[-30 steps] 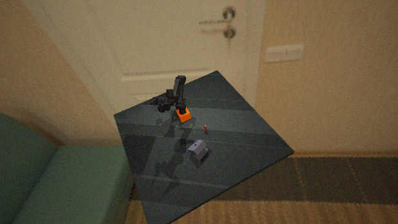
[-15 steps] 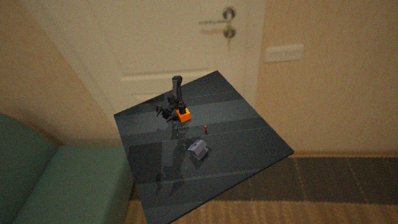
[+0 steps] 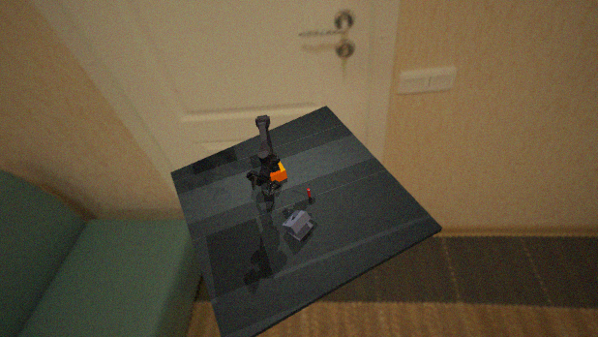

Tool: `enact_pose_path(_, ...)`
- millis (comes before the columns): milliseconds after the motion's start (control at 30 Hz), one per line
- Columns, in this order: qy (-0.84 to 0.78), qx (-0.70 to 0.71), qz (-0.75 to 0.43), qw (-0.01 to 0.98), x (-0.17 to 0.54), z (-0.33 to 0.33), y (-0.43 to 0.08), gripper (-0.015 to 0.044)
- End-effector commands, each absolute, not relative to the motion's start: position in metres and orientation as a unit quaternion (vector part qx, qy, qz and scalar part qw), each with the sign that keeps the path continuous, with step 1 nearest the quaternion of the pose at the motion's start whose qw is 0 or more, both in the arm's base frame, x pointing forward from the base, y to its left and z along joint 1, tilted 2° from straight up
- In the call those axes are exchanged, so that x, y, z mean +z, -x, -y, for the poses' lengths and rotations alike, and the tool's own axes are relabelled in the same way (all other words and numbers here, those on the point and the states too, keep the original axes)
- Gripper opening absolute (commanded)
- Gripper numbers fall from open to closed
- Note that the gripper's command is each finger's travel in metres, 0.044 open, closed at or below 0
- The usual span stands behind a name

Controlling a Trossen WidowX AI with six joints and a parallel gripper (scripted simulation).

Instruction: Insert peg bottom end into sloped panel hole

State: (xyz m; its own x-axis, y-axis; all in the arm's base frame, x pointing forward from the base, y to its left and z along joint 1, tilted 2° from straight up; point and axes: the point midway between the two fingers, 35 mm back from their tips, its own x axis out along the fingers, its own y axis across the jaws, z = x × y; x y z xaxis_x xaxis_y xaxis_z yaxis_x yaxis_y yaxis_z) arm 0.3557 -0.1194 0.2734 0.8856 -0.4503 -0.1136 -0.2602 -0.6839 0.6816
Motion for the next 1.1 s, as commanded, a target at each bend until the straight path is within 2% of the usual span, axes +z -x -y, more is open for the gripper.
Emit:
enact_pose_path(0, -0.893, -0.180, 0.135, 0.390, 0.251, 0.098, -0.370, 0.0440)
enact_pose_path(500, -0.798, -0.279, -0.088, 0.527, 0.180, 0.019, -0.385, 0.0440)
enact_pose_path(1067, -0.603, -0.315, -0.360, 0.639, 0.107, -0.067, -0.355, 0.0440)
